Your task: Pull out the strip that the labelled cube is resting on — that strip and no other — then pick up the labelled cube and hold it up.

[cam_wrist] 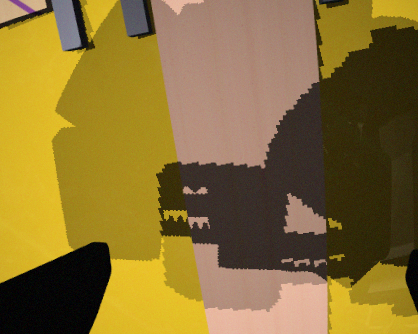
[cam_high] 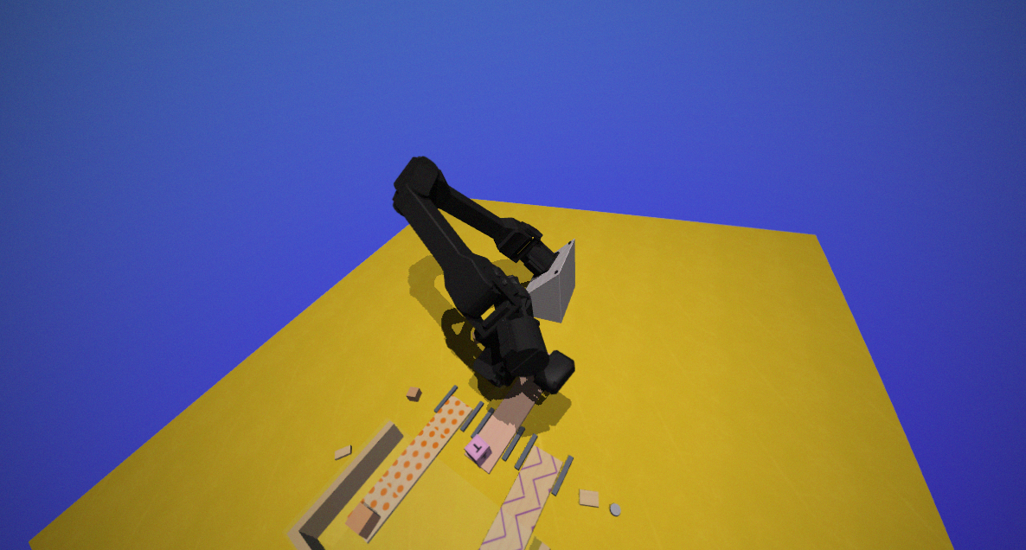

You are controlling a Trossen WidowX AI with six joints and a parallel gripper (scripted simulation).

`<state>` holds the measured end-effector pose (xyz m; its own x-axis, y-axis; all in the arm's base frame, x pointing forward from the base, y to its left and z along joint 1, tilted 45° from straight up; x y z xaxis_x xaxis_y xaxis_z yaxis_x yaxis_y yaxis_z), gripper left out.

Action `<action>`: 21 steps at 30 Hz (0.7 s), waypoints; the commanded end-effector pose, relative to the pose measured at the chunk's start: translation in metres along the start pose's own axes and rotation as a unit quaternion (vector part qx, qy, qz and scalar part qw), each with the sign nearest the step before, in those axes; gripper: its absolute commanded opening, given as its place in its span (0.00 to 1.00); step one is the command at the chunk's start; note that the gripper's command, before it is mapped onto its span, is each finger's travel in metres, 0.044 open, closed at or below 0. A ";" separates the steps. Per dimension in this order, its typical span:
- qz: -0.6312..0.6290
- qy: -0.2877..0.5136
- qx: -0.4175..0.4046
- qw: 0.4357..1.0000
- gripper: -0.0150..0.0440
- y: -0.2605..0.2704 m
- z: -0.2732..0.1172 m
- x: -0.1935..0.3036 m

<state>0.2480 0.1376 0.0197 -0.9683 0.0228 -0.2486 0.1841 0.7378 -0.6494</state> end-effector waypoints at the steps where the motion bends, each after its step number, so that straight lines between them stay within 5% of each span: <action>1: -0.001 -0.002 0.001 1.000 1.00 0.001 -0.002 -0.015; 21: 0.000 -0.003 0.001 1.000 1.00 0.009 -0.010 -0.079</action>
<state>0.3123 0.1476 0.0372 -0.9674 0.0232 -0.2522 0.1867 0.7380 -0.6484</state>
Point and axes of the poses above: the point midway between the two fingers, 35 mm back from their tips, its own z axis out along the fingers, its own y axis across the jaws, x = y × z, the point moved 8 cm from there along -z, back along the fingers
